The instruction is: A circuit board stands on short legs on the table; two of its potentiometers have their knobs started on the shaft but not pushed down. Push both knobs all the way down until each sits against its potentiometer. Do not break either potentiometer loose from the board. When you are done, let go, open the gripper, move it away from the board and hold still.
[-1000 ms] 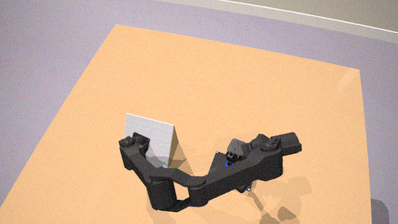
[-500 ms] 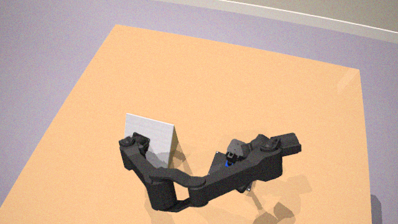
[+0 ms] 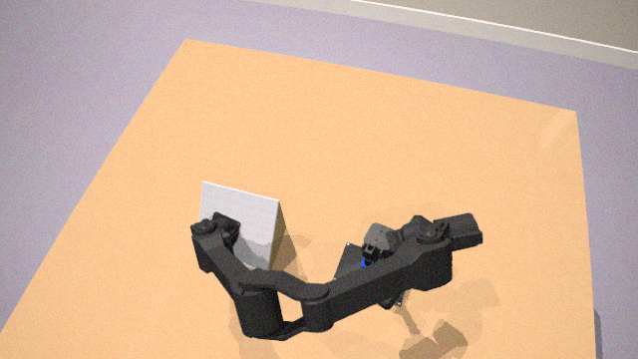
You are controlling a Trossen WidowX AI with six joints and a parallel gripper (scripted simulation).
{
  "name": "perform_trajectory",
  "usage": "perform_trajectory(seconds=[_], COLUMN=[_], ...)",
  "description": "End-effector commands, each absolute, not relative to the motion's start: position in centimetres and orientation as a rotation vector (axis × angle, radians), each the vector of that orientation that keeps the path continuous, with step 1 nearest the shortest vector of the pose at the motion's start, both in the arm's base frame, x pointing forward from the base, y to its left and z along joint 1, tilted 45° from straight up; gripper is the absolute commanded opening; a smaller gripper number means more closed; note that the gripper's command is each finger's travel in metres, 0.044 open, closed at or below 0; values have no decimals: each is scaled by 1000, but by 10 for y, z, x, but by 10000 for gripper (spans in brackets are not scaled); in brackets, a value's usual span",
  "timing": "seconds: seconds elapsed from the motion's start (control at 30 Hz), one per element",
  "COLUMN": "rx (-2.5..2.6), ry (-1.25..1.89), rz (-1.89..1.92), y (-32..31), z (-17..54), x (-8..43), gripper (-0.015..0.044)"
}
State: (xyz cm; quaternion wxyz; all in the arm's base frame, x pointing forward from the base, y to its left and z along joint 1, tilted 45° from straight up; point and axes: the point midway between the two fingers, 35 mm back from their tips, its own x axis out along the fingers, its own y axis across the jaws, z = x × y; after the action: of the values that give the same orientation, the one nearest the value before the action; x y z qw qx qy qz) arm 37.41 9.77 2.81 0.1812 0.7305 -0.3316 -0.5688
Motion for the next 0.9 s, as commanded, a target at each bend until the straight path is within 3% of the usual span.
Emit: perform_trajectory(seconds=[0.0, 0.87], rx=[2062, 2062], ry=[-937, -937], rz=[-1601, -1601], y=[94, 87], z=[25, 18], x=[375, 377], gripper=[0, 0])
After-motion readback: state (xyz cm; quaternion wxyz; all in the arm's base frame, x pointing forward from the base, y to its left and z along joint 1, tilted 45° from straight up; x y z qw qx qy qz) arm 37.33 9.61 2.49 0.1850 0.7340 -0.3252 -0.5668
